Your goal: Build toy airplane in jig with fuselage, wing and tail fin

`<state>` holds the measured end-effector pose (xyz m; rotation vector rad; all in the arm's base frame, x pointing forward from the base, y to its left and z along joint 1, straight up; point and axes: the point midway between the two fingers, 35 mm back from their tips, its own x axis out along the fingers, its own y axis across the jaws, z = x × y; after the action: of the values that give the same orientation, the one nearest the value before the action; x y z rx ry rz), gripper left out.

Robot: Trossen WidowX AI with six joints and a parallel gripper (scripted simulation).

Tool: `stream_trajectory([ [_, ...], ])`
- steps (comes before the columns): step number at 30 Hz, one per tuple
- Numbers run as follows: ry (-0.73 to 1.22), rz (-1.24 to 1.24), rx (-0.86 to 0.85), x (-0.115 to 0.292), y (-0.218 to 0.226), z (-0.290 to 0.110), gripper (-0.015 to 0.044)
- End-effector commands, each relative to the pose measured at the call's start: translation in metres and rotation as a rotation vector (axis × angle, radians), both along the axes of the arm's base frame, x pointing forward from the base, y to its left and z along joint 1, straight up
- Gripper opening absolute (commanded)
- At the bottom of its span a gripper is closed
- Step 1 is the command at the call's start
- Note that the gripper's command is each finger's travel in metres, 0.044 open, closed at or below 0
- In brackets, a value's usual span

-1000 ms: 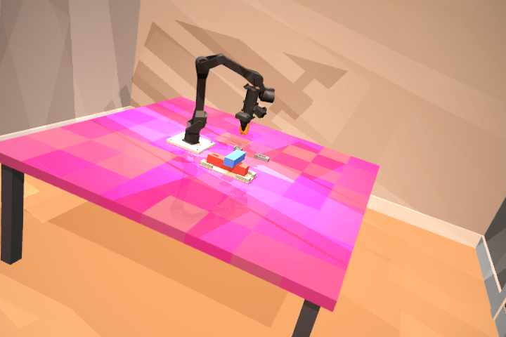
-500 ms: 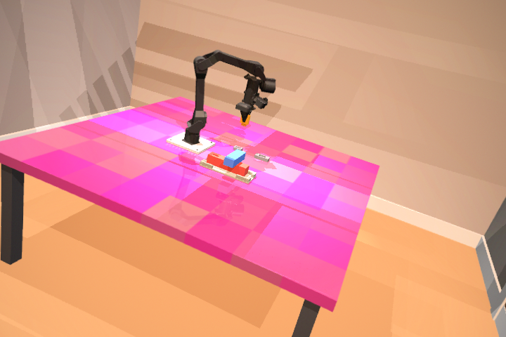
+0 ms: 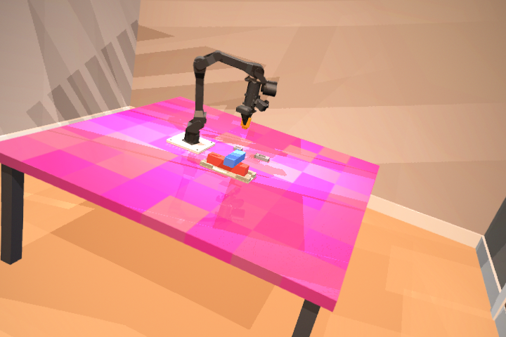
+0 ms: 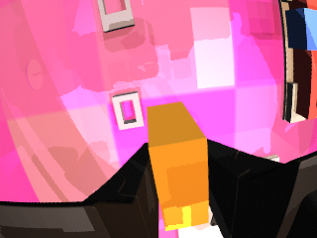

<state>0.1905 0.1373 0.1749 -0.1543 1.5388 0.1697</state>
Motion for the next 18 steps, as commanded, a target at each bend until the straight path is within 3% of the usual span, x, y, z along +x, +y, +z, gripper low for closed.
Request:
stream_trajectory([
  [1, 0.005, 0.003, 0.005, 0.006, -0.011, -0.004, 0.0],
  [18, 0.001, -0.004, -0.001, 0.029, -0.061, -0.014, 0.0],
])
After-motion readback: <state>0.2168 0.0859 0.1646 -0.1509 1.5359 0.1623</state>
